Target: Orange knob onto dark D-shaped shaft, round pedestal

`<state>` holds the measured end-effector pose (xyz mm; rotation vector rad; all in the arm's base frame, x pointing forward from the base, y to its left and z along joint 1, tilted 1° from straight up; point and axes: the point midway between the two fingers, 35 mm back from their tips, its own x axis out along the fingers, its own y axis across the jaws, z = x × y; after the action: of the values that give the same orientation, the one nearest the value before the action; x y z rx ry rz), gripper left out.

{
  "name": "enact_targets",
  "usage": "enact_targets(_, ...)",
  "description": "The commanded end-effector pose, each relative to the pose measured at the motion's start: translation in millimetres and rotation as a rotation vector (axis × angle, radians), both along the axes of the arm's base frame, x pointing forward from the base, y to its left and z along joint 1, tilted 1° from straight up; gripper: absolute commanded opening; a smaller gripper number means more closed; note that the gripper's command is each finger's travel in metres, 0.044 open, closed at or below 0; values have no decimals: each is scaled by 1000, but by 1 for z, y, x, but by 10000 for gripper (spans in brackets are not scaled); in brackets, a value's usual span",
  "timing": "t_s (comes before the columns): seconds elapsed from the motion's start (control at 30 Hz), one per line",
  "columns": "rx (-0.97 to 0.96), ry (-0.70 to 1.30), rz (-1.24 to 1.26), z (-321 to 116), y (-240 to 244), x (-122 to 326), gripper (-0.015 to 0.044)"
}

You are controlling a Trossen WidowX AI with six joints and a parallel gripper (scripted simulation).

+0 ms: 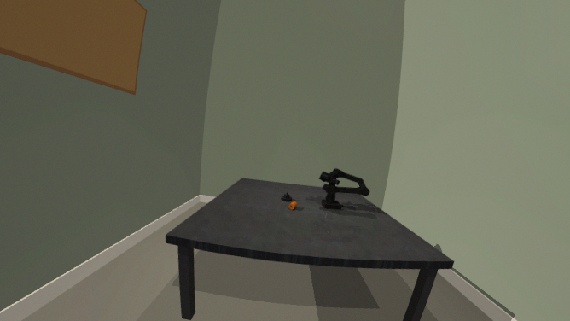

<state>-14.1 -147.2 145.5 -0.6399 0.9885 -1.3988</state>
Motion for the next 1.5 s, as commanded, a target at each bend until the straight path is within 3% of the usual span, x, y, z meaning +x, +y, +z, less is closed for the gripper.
enact_targets(0.0,3,1,3,1,0,1,426)
enact_targets(0.6,432,205,494,78,43,126,440)
enact_targets(0.83,578,414,808,100,108,204,440)
enact_targets(1.07,699,635,1098,113,204,260,440)
enact_targets(1.27,782,834,1332,107,300,283,440)
enact_targets(1.47,790,857,1357,105,311,284,440)
